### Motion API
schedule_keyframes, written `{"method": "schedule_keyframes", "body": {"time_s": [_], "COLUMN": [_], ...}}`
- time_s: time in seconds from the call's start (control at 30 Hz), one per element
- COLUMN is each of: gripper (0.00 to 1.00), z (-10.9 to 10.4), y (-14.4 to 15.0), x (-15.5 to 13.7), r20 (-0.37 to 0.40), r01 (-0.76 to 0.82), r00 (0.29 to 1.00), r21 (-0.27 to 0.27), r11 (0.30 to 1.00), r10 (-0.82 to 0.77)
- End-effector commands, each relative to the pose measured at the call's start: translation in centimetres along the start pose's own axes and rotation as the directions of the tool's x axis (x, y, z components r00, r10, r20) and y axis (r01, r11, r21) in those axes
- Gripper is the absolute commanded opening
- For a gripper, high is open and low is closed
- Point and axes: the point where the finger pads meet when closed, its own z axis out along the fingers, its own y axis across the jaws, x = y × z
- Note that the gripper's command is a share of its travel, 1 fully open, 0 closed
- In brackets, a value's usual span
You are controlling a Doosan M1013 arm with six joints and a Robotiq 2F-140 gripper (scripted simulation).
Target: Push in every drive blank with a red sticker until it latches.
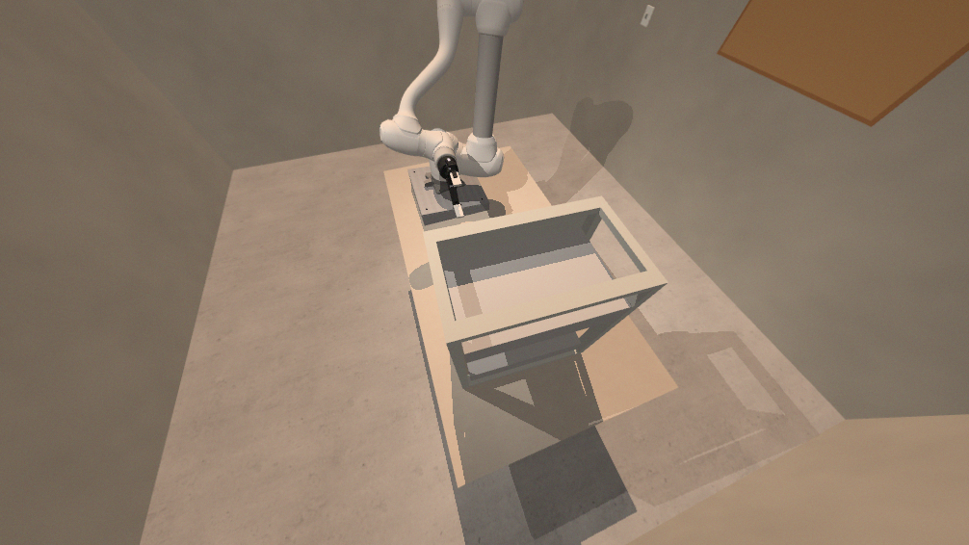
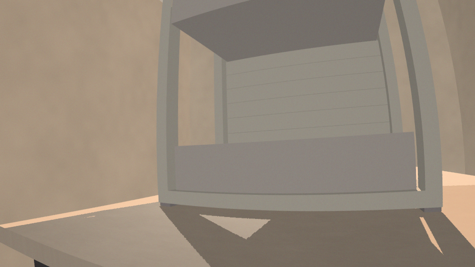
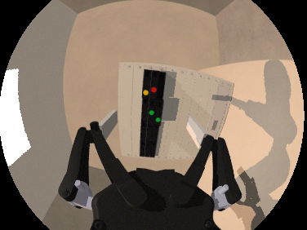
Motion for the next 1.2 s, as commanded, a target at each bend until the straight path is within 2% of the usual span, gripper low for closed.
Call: {"method": "schedule_keyframes", "body": {"time_s": [0.0,0.3,0.73,1.17], "gripper": [1.00,1.00,1.00,1.00], "z": [0.0,1.0,5.2,6.5], "y": [0.0,0.1,0.8,1.0], "x": [-0.1,-1.3,-6.8,-8.5], "r20": [0.001,0.004,0.004,0.004], "r01": [0.000,-0.002,-0.002,-0.002], "r00": [1.000,1.000,1.000,1.000], "r21": [0.000,0.001,0.001,0.001], "r11": [1.000,1.000,1.000,1.000], "r10": [0.000,0.002,0.002,0.002]}}
